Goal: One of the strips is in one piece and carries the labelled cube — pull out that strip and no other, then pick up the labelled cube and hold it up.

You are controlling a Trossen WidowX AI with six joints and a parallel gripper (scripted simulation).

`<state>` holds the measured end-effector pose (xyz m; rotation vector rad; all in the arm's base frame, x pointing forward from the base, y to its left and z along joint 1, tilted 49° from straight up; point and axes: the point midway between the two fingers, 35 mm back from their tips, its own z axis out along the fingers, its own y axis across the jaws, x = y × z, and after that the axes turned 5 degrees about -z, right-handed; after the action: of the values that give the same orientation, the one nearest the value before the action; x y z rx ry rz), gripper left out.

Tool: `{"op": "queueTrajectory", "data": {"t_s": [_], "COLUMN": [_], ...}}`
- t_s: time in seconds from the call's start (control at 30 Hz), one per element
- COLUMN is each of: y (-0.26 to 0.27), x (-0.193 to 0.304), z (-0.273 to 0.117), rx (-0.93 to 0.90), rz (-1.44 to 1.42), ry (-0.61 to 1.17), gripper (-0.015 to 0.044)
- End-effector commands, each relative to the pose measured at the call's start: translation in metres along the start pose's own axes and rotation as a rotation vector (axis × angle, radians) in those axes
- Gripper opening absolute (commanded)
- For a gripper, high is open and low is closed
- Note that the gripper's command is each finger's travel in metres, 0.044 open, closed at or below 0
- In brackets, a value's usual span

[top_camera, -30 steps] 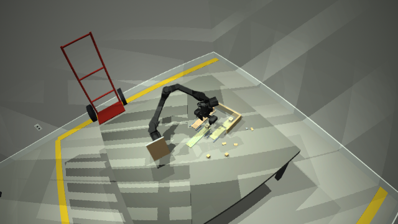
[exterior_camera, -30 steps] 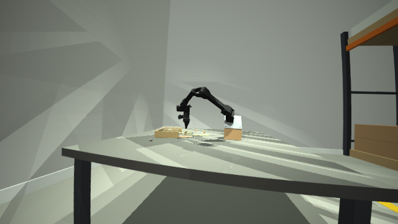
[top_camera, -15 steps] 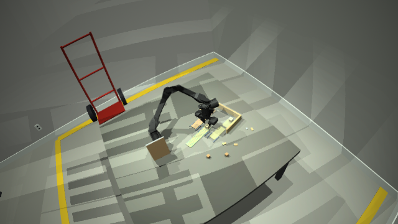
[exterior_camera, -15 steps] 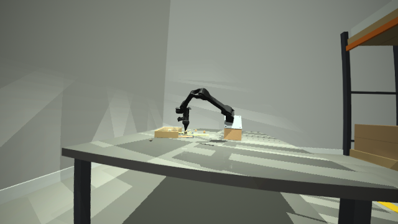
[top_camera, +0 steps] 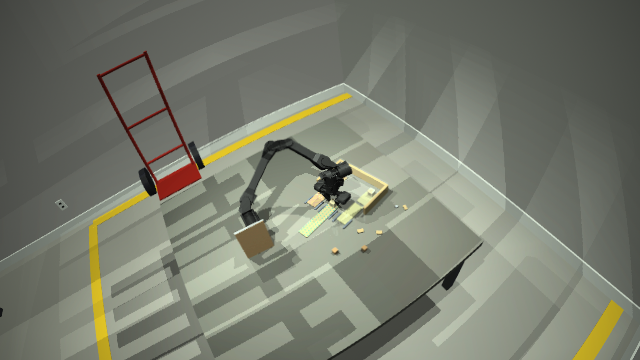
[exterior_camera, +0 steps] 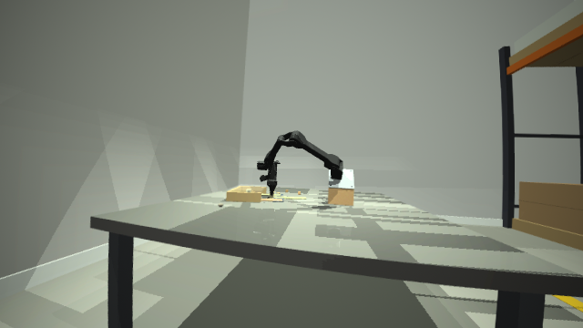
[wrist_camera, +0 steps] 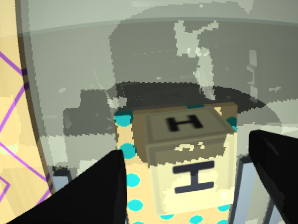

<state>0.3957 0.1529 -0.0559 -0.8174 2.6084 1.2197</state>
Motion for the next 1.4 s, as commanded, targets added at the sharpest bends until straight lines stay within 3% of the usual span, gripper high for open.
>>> {"op": "queueTrajectory", "data": {"t_s": [0.0,0.17,0.3,0.57,0.7,1.37], "y": [0.001,0.001,0.001,0.001,0.002,0.024], "x": [0.003,0.003,0.001,0.001,0.003,0.057], "z": [0.009,0.010,0.008,0.008,0.006,-0.035], "rx": [-0.006,-0.006,-0.003,-0.003,-0.002,-0.005], "rz": [0.008,0.008,0.001,0.001,0.001,0.010], "ry": [0.003,0.003,0.003,0.003,0.003,0.005], "gripper": [0.0250,0.0250,0.0145,0.0092,0.0000,0.0000]}}
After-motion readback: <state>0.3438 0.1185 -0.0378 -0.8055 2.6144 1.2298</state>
